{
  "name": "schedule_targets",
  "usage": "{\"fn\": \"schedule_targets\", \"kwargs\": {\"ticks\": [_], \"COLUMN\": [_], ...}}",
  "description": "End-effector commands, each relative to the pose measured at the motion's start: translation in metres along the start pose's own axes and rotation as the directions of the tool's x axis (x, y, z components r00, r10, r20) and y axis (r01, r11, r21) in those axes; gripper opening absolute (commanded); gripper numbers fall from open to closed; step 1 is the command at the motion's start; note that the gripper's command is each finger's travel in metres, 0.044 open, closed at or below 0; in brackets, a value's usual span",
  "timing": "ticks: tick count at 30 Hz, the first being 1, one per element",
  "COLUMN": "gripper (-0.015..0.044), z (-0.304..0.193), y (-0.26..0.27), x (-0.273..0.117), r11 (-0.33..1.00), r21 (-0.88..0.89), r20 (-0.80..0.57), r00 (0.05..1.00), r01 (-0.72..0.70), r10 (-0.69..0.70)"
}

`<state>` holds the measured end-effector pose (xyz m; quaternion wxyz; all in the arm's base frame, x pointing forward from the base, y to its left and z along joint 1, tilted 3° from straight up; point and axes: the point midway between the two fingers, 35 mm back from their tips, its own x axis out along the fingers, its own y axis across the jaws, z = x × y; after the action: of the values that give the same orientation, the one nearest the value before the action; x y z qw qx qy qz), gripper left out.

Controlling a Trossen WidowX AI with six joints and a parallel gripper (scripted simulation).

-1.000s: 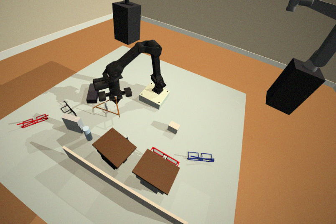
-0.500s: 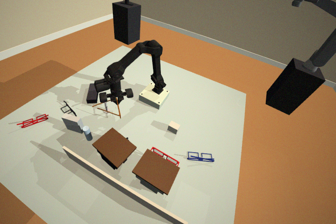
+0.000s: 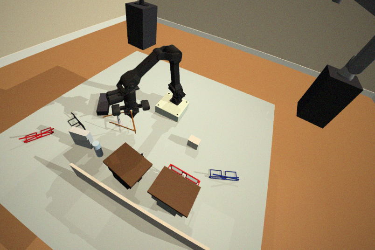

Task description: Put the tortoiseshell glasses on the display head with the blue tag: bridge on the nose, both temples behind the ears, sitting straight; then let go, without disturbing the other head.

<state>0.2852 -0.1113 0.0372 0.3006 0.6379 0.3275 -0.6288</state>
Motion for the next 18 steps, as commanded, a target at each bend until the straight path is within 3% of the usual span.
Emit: {"fn": "schedule_targets", "kwargs": {"ticks": [1, 18], "gripper": [0.0000, 0.0000], "z": [-0.0039, -0.0056], "y": [-0.0001, -0.0007], "x": [-0.0019, -0.0019], "r11": [1.000, 1.000], "r21": [0.004, 0.004], "r20": [-0.008, -0.008], "r00": [1.000, 1.000], "r01": [-0.008, -0.008], "r10": [0.008, 0.008]}}
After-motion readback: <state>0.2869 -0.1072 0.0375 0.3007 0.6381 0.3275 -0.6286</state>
